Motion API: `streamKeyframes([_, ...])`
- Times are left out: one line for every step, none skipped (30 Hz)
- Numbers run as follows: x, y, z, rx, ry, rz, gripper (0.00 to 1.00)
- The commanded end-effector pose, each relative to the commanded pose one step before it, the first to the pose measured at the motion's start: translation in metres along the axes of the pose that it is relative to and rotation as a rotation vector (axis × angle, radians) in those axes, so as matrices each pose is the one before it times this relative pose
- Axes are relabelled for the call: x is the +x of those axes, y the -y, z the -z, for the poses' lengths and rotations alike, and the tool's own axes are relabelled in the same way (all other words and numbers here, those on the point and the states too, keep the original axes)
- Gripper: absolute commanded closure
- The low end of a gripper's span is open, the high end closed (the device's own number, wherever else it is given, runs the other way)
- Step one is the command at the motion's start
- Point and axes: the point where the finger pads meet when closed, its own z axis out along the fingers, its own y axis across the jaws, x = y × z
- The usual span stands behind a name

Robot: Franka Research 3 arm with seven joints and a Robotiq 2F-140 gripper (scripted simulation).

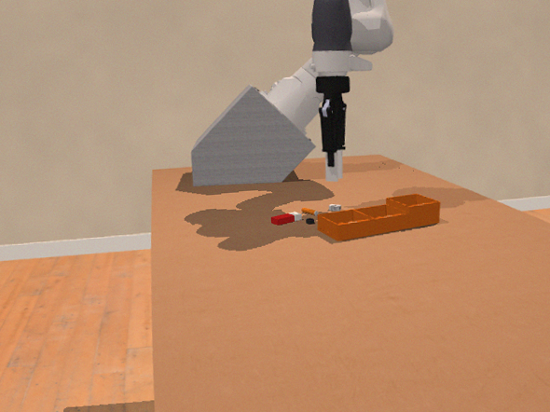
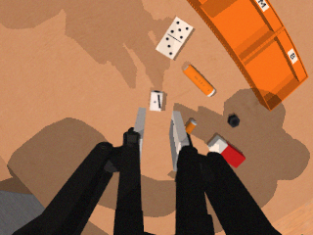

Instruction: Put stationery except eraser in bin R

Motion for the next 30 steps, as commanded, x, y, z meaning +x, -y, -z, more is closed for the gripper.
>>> streamKeyframes([0.00050, -0.00053, 0.00100, -0.00810, 0.00142, 0.00517, 0.82])
streamKeyframes([0.00005, 0.00026, 0.00000, 0.00000, 0.00000, 0.00000, 0.82])
streamKeyframes([0.00000, 0.00000, 0.00000, 0.00000, 0.00000, 0.00000, 0.82])
streamKeyframes([0.00000, 0.00000, 0.00000, 0.00000, 0.00000, 0.00000, 0.82])
streamKeyframes([0.00003, 0.00022, 0.00000, 0.00000, 0.00000, 0.00000, 0.82])
streamKeyframes([0.00003, 0.00021, 0.00000, 0.00000, 0.00000, 0.00000, 0.82])
streamKeyframes([0.00002, 0.00020, 0.00000, 0.00000, 0.00000, 0.00000, 0.82])
streamKeyframes([0.00002, 0.00019, 0.00000, 0.00000, 0.00000, 0.00000, 0.82])
streamKeyframes([0.00002, 0.00018, 0.00000, 0.00000, 0.00000, 0.00000, 0.82])
streamKeyframes([0.00002, 0.00016, 0.00000, 0.00000, 0.00000, 0.00000, 0.82])
streamKeyframes([0.00001, 0.00015, 0.00000, 0.00000, 0.00000, 0.00000, 0.82])
streamKeyframes([0.00001, 0.00013, 0.00000, 0.00000, 0.00000, 0.00000, 0.82])
streamKeyframes([0.00001, 0.00012, 0.00000, 0.00000, 0.00000, 0.00000, 0.82])
streamKeyframes([0.00001, 0.00010, 0.00000, 0.00000, 0.00000, 0.00000, 0.82])
streamKeyframes([0.00001, 0.00009, 0.00000, 0.00000, 0.00000, 0.00000, 0.82])
streamKeyframes([0.00001, 0.00008, 0.00000, 0.00000, 0.00000, 0.00000, 0.82])
streamKeyframes([0.00000, 0.00007, 0.00000, 0.00000, 0.00000, 0.00000, 0.82])
streamKeyframes([0.00000, 0.00006, 0.00000, 0.00000, 0.00000, 0.00000, 0.82])
streamKeyframes([0.00000, 0.00006, -0.00400, 0.00000, 0.00000, 0.00000, 0.82])
streamKeyframes([0.00000, 0.00000, 0.00000, 0.00000, 0.00000, 0.00000, 0.82])
streamKeyframes([0.00000, 0.00000, 0.00000, 0.00000, 0.00000, 0.00000, 0.82])
streamKeyframes([0.00000, 0.00006, -0.00400, 0.00000, 0.00000, 0.00000, 0.82])
streamKeyframes([0.00002, 0.00007, -0.00400, 0.00000, 0.00000, 0.00000, 0.82])
streamKeyframes([0.00005, 0.00004, -0.00400, 0.00000, 0.00000, 0.00000, 0.82])
streamKeyframes([0.00007, -0.00002, -0.00400, 0.00000, 0.00000, 0.00000, 0.82])
streamKeyframes([0.00008, -0.00011, -0.00400, 0.00000, 0.00000, 0.00000, 0.82])
streamKeyframes([0.00008, -0.00022, -0.00400, 0.00000, 0.00000, 0.00000, 0.82])
streamKeyframes([0.00007, -0.00033, -0.00400, 0.00000, 0.00000, 0.00000, 0.82])
streamKeyframes([0.00007, -0.00045, -0.00400, 0.00000, 0.00000, 0.00000, 0.82])
streamKeyframes([0.00006, -0.00056, -0.00400, 0.00000, 0.00000, 0.00000, 0.82])
